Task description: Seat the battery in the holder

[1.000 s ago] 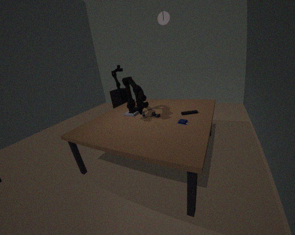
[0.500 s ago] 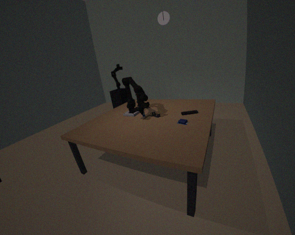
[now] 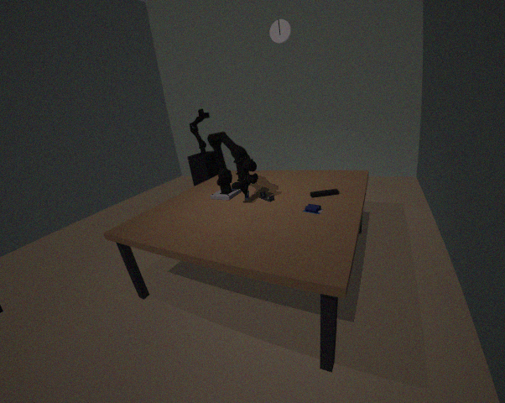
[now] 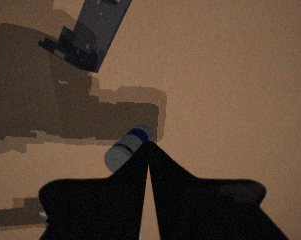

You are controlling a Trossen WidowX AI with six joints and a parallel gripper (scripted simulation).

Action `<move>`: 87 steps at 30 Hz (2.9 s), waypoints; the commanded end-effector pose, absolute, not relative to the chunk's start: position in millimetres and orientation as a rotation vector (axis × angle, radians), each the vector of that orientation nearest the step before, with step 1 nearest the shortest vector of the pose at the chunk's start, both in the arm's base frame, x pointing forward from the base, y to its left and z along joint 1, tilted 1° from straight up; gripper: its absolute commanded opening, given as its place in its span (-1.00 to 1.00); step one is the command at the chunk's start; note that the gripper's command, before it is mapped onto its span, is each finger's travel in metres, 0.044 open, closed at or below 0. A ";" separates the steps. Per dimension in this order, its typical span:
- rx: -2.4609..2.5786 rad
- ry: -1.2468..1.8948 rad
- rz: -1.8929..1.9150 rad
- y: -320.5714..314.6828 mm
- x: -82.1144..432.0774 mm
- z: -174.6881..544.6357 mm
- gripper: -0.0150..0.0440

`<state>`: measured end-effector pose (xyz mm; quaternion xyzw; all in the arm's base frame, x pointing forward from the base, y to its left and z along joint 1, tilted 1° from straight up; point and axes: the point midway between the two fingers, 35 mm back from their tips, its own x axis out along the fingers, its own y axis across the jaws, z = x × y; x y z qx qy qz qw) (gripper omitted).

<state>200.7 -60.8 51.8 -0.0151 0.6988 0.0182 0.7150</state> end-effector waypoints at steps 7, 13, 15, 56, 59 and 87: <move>-0.030 1.556 0.043 -43.5 196.8 50.5 -0.49; -0.030 1.556 0.044 -34.1 195.0 50.4 -0.49; -0.029 1.556 0.044 -32.1 194.6 50.4 -0.49; -1.054 1.281 1.054 -14.0 194.4 74.8 0.35; -1.235 1.172 1.232 -10.4 193.0 65.2 0.35; -1.248 1.163 1.245 -10.0 194.5 47.6 0.35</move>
